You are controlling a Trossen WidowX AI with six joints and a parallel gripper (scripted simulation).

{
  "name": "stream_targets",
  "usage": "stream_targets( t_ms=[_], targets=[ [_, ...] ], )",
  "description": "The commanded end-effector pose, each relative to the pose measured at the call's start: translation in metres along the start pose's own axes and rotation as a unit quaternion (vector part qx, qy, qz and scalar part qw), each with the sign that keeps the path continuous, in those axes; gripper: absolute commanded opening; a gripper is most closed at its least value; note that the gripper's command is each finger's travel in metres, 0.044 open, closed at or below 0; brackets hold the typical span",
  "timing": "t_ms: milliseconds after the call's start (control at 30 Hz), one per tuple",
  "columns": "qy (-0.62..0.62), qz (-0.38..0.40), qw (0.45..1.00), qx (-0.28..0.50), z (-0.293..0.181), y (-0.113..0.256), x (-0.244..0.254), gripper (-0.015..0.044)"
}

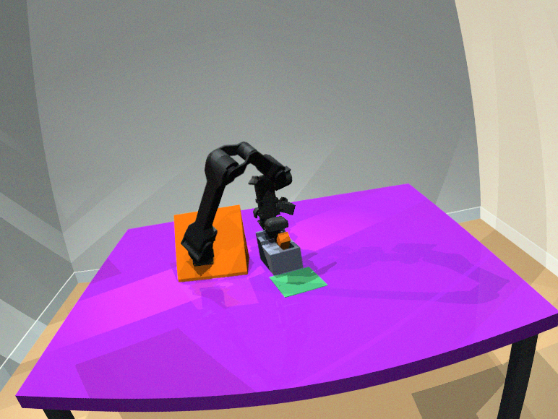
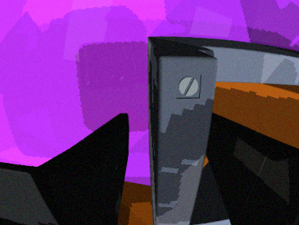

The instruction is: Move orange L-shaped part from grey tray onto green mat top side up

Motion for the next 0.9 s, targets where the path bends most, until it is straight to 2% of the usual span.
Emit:
stream_targets(
  t_ms=[0, 333, 433, 600, 867],
  targets=[
    [-0.001, 0.001, 1.000, 0.001, 0.000, 0.000, 0.000, 0.0180],
    [0.000, 0.000, 1.000, 0.005, 0.004, 0.019, 0.009, 0.0180],
    [0.000, 0.001, 1.000, 0.004, 0.006, 0.043, 0.007, 0.0180],
    [0.001, 0.001, 1.000, 0.005, 0.001, 0.103, -0.001, 0.0180],
    [0.002, 0.000, 1.000, -0.006, 0.003, 0.102, 0.000, 0.0180]
  ],
)
Point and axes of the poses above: the point midway between the two fingers, 35 mm back from their tips, its own y axis back along the fingers, its own x axis across the jaws, z = x × y, the point moved 8 cm from there along y, back along the fingers, and after that the axes turned 15 degrees about y, right-handed, at the moved point
